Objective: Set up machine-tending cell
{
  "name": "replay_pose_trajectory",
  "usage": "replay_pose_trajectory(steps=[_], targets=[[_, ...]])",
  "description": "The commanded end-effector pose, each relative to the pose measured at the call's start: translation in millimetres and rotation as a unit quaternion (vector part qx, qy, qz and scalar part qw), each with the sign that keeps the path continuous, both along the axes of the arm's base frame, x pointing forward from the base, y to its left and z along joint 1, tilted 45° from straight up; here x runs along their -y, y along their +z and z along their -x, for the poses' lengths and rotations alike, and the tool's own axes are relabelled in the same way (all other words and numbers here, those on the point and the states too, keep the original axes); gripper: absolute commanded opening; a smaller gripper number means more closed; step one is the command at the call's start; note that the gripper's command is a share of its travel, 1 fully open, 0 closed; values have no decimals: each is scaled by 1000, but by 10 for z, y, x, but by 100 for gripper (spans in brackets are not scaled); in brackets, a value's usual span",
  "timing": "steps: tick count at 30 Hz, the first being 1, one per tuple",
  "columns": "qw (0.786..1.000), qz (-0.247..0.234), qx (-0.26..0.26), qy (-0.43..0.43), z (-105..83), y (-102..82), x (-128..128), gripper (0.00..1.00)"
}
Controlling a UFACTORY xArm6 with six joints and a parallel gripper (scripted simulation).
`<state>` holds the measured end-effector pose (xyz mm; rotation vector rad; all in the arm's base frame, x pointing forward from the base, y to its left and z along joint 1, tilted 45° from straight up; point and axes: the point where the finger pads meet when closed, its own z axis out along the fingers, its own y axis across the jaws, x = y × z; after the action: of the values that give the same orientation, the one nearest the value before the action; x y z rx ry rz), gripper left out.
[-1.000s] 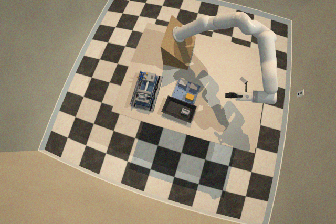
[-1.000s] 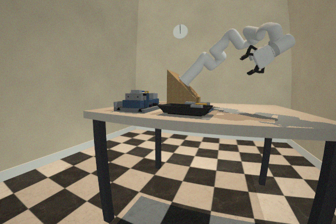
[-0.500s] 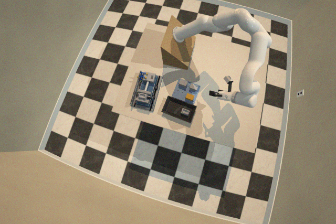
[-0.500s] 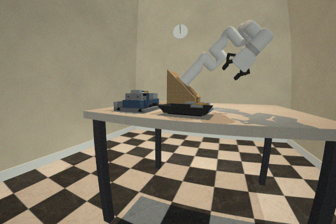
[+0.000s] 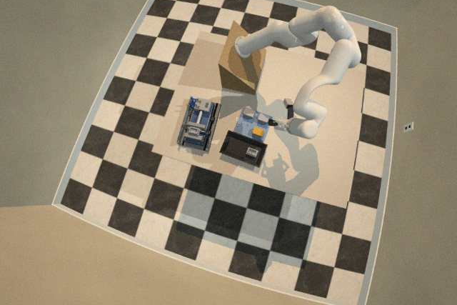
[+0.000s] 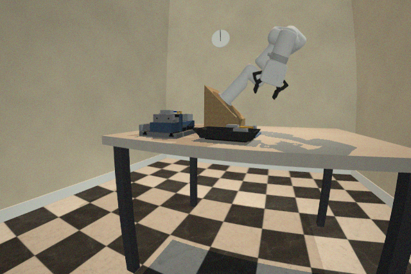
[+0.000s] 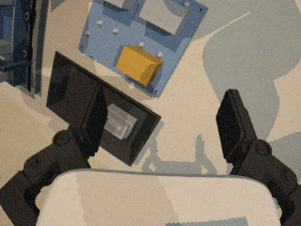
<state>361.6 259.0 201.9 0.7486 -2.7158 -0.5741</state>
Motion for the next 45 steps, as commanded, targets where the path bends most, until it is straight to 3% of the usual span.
replay_pose_trajectory(steps=[1, 5, 7, 16, 28, 29, 45], targets=[[996, -72, -6, -43, -29, -220, 188, 100], [995, -80, -7, -52, -33, -254, 222, 100], [989, -117, -4, -95, -53, -414, 397, 100], [968, -169, 15, -185, -62, -721, 790, 100], [962, -177, 21, -208, -53, -798, 895, 100], [962, -177, 21, -208, -53, -798, 895, 0], [962, -177, 21, -208, -53, -798, 895, 0]])
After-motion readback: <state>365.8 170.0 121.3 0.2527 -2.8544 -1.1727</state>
